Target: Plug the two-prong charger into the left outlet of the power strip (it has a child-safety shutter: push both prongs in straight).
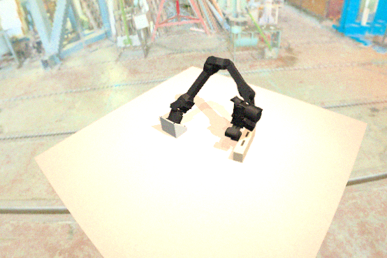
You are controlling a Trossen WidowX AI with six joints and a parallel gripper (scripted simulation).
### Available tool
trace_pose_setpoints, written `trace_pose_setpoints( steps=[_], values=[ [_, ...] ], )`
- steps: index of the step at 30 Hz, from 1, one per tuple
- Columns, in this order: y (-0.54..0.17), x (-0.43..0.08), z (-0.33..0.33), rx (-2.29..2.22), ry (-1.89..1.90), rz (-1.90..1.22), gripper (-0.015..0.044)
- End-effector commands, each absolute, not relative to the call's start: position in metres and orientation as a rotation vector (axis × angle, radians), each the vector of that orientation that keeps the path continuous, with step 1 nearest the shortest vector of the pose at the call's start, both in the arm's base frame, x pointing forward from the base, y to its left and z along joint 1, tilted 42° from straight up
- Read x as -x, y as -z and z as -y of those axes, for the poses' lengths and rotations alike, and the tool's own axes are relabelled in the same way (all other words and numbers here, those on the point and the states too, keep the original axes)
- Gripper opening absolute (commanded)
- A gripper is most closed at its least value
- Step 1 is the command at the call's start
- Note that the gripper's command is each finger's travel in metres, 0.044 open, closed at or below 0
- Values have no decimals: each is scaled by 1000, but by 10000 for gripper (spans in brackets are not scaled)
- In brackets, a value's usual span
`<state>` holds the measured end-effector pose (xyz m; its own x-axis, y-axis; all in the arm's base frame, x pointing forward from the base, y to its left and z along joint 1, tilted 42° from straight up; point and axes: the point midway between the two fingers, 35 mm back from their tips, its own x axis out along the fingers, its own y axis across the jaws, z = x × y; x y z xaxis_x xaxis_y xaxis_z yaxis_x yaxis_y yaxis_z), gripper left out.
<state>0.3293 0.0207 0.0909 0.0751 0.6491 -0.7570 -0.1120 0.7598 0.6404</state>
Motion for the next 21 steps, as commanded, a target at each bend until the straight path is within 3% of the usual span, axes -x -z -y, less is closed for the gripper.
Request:
trace_pose_setpoints(
  steps=[1,21],
  values=[
    [-93,-332,-21,-484,-606,-1385,0],
    [-94,-338,-21,-484,-606,-1385,0]
  ],
)
